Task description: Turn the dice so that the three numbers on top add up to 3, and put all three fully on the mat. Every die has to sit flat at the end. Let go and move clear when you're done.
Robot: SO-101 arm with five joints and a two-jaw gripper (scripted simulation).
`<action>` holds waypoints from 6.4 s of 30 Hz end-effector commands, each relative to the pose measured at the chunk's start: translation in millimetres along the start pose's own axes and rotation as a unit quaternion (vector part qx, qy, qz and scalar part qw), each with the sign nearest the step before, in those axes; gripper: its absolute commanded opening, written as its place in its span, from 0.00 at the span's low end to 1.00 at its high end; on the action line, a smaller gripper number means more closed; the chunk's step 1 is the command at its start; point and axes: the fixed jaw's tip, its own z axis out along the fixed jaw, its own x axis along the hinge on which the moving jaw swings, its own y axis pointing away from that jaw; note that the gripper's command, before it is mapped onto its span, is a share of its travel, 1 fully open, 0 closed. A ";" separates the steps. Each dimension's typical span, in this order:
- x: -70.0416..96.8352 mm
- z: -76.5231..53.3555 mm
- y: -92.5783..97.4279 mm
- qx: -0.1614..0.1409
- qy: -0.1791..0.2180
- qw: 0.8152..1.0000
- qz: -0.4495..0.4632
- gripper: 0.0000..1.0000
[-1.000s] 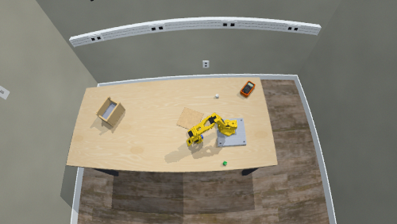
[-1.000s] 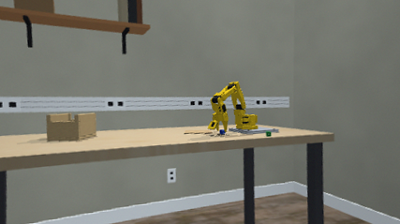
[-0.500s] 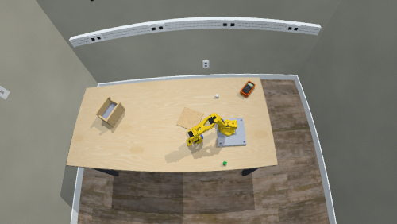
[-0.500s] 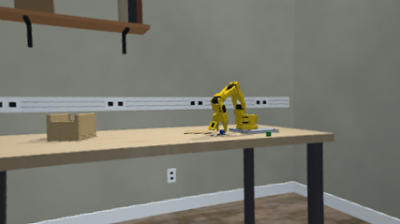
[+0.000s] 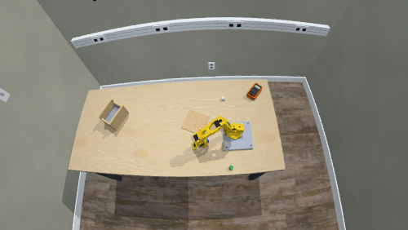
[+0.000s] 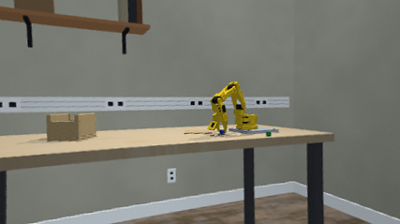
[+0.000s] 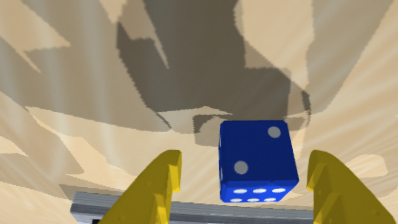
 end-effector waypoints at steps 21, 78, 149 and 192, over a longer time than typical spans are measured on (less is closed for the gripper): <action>2.8 5.6 -9.1 -0.010 0.015 1.000 0.000 0.10; 21.3 -42.0 -8.5 -0.016 -0.175 0.984 0.002 0.00; -21.1 -55.8 17.2 -0.034 -0.457 0.887 -0.054 0.00; -51.7 -66.9 35.4 -0.053 -0.623 0.776 -0.084 0.00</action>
